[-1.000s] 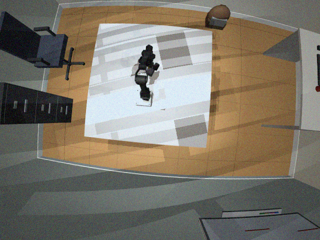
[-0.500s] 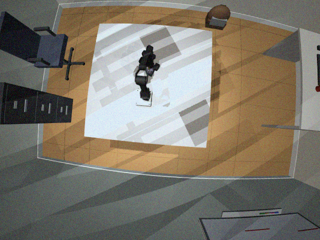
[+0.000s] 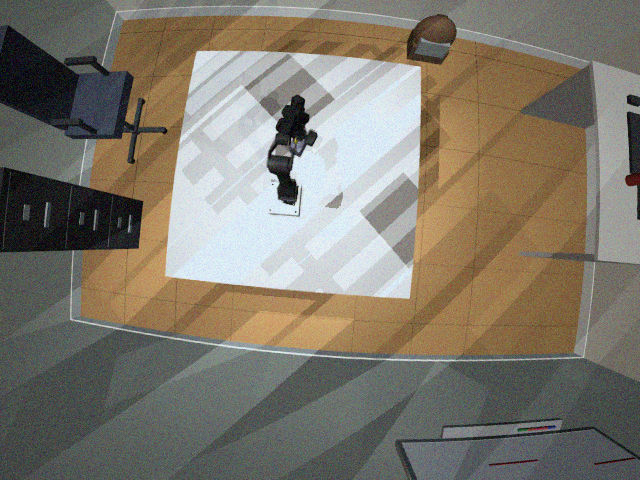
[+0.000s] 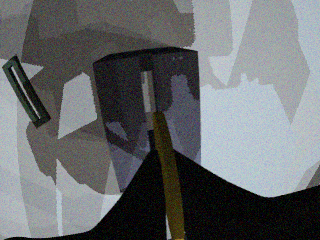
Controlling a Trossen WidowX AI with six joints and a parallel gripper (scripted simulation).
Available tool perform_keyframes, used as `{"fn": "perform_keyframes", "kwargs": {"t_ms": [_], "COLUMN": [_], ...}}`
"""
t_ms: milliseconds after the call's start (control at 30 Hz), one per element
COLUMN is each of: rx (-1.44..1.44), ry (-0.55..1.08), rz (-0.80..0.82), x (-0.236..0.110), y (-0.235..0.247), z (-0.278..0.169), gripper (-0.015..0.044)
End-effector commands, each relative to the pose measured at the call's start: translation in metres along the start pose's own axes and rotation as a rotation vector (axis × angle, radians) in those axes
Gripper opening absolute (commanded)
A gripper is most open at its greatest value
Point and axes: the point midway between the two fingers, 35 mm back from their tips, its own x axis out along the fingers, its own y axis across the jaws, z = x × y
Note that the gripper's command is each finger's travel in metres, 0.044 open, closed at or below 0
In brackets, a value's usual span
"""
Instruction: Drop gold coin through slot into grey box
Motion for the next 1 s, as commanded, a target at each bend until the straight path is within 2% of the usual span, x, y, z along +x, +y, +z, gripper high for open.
{"fn": "perform_keyframes", "kwargs": {"t_ms": [0, 967], "rx": [-0.003, 0.005], "ry": [-0.001, 0.000], "rz": [0.000, 0.000], "x": [-0.0003, 0.0080], "y": [-0.0004, -0.0003], "z": [-0.0011, -0.0023], "gripper": [0.0000, 0.0000]}}
